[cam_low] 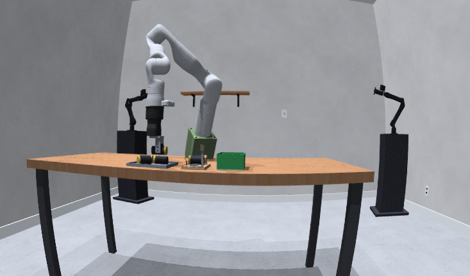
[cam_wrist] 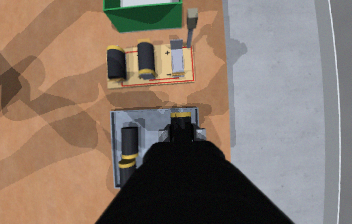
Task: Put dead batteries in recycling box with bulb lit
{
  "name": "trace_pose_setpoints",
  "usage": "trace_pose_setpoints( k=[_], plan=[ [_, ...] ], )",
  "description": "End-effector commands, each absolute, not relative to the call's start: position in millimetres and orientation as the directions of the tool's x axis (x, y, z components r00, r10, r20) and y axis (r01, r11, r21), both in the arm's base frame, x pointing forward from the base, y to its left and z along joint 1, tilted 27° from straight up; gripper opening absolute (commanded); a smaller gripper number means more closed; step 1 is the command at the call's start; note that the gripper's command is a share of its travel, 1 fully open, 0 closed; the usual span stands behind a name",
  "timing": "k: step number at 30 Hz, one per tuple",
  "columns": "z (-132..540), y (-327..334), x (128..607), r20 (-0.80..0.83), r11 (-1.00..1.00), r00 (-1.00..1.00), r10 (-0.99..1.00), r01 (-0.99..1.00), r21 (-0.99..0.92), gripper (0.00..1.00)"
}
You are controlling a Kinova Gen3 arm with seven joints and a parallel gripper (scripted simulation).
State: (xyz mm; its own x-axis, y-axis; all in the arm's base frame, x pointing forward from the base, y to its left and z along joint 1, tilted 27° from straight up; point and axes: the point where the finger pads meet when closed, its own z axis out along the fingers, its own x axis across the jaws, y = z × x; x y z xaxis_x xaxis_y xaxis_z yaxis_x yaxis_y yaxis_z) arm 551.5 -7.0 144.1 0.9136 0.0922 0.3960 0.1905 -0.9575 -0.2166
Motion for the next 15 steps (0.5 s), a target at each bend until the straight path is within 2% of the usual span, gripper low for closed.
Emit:
trace_pose_setpoints(
  k=[1,15],
  plan=[
    [145,-7,552,0.397,-0.958,0.913,0.092,0.190,-0.216,0.57],
    [118,1,563,0.397,-0.958,0.913,0.092,0.190,-0.216,0.57]
  ],
)
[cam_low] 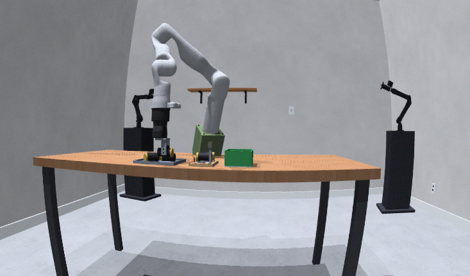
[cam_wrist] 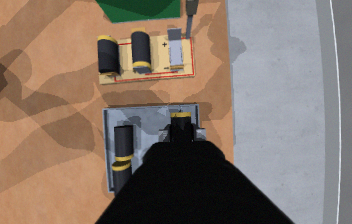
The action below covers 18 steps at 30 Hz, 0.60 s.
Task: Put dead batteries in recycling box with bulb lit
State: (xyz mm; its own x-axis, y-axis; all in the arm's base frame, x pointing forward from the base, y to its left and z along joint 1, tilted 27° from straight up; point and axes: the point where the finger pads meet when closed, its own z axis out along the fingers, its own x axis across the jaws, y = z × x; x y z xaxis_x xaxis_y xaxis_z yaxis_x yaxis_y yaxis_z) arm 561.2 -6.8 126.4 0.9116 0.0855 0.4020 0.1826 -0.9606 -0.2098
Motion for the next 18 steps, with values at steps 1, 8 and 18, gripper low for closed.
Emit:
trace_pose_setpoints(
  k=[1,8,18],
  plan=[
    [114.4,1.9,564.1,0.397,-0.958,0.913,0.092,0.190,-0.216,0.57],
    [104.7,4.9,568.0,0.397,-0.958,0.913,0.092,0.190,-0.216,0.57],
    [104.7,4.9,568.0,0.397,-0.958,0.913,0.092,0.190,-0.216,0.57]
  ],
)
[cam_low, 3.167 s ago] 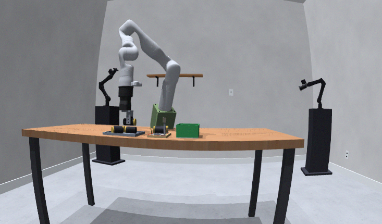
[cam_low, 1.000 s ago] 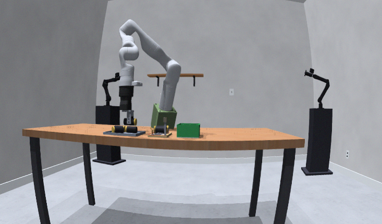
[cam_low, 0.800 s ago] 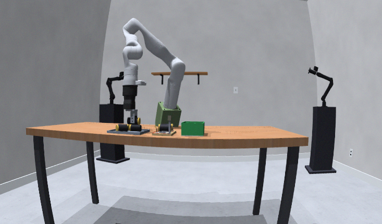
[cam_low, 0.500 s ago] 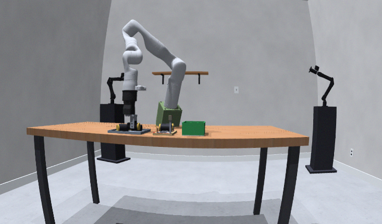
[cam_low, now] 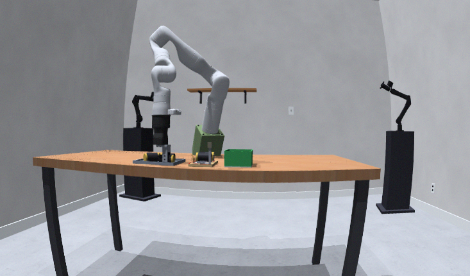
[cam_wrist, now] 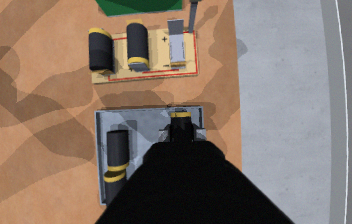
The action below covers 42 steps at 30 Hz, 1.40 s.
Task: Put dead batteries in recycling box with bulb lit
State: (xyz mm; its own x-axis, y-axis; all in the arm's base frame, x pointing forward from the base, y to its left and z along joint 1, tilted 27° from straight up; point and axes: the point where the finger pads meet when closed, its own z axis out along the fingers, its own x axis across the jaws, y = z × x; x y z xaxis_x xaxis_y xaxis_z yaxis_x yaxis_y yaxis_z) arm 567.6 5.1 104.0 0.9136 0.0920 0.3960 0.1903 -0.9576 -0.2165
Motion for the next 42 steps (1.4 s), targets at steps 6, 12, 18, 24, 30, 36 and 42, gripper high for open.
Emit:
trace_pose_setpoints(
  k=[6,12,18,24,30,36,42],
  plan=[
    [105,5,568,0.397,-0.958,0.913,0.092,0.190,-0.216,0.90],
    [105,5,568,0.397,-0.958,0.913,0.092,0.190,-0.216,0.90],
    [105,5,568,0.397,-0.958,0.913,0.092,0.190,-0.216,0.90],
    [107,4,567,0.397,-0.958,0.913,0.092,0.190,-0.216,0.90],
    [116,1,564,0.397,-0.958,0.913,0.092,0.190,-0.216,0.90],
    [140,-6,554,0.397,-0.958,0.913,0.092,0.190,-0.216,0.90],
    [159,-12,546,0.397,-0.958,0.913,0.092,0.190,-0.216,0.90]
  ],
)
